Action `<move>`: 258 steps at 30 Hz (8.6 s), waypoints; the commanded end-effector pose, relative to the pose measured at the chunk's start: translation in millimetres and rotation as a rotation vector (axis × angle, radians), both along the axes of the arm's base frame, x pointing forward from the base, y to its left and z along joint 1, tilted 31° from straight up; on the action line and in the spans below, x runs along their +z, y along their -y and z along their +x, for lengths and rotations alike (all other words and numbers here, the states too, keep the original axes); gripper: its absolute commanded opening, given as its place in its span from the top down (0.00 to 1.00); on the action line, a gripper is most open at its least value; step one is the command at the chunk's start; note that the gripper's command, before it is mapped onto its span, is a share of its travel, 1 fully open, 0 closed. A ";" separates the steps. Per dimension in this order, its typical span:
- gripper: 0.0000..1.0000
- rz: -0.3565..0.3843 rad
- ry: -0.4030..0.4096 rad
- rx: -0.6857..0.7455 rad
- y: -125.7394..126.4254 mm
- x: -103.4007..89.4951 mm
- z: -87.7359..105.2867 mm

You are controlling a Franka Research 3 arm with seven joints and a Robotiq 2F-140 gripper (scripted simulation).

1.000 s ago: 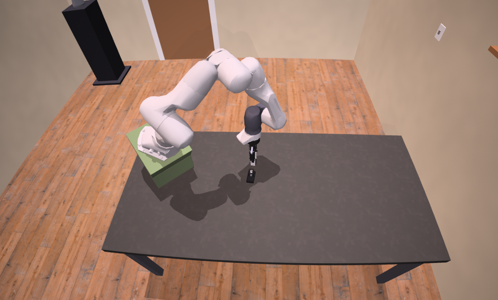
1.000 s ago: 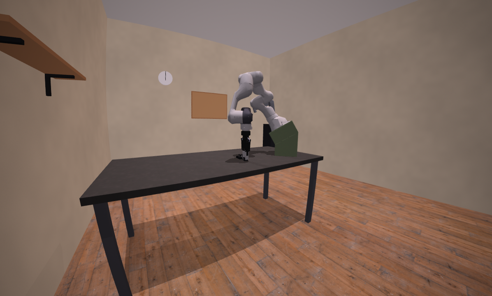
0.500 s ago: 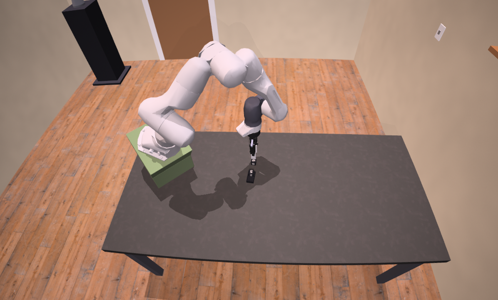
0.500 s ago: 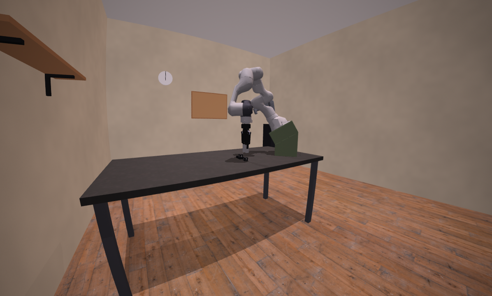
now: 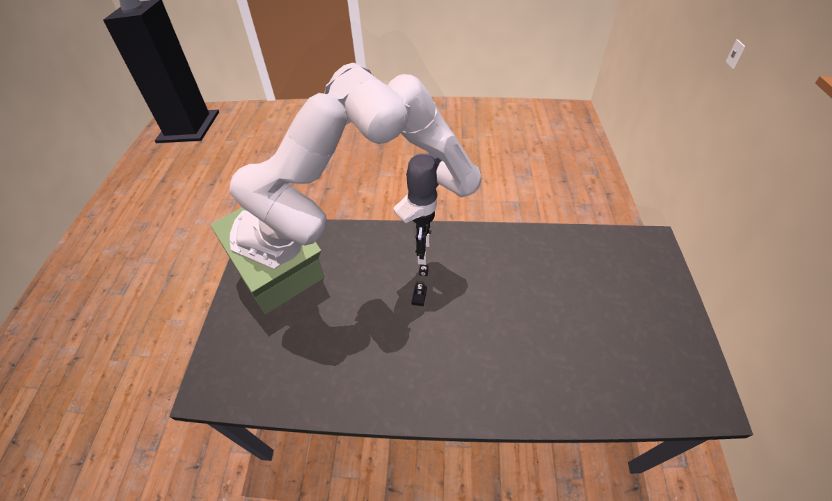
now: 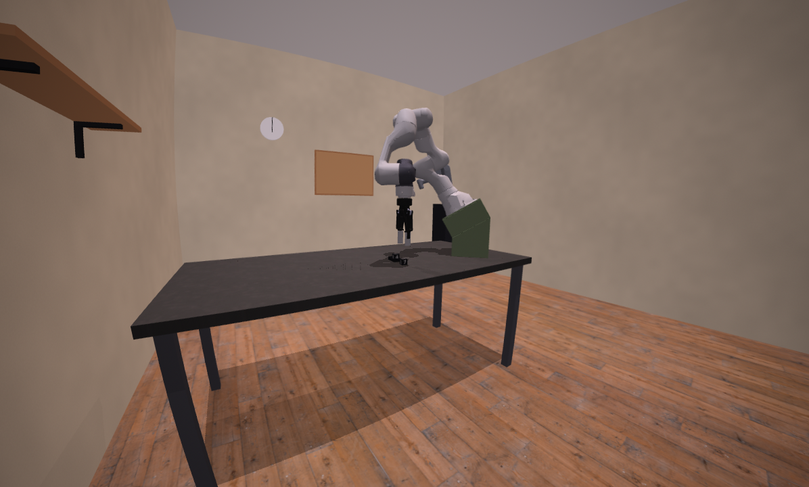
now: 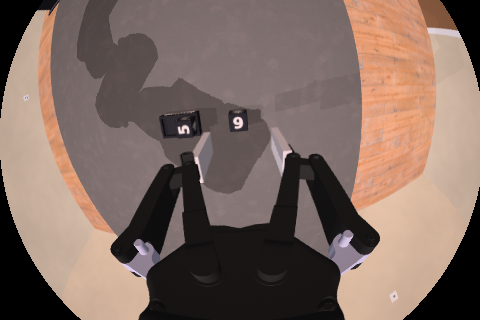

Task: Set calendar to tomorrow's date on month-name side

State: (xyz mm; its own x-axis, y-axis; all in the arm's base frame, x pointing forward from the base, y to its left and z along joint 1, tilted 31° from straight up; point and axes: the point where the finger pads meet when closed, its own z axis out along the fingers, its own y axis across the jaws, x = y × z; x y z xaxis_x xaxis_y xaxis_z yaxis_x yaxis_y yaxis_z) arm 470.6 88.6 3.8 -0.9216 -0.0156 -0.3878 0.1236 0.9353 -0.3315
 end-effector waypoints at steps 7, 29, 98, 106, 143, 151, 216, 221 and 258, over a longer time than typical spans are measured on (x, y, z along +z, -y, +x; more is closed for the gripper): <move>0.00 -0.004 -0.003 -0.005 1.5 1.5 -1.9; 0.00 -0.152 -0.158 0.321 9.3 -4.2 -6.4; 0.72 -0.579 -0.562 1.347 7.1 -6.4 0.9; 0.72 -0.579 -0.562 1.347 7.1 -6.4 0.9; 0.72 -0.578 -0.562 1.348 13.7 -22.2 7.8; 0.72 -0.578 -0.562 1.348 17.1 -30.4 11.4; 0.72 -0.578 -0.562 1.348 25.6 -50.8 20.3; 0.72 -0.578 -0.562 1.348 25.5 -50.8 20.3; 0.72 -0.578 -0.562 1.348 24.0 -51.3 20.8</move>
State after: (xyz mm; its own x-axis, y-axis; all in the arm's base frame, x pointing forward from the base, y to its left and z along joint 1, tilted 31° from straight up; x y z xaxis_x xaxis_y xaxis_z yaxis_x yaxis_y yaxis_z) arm 491.8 63.9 -46.4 -0.1251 -0.9329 0.3377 -0.9226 -0.0158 -0.3854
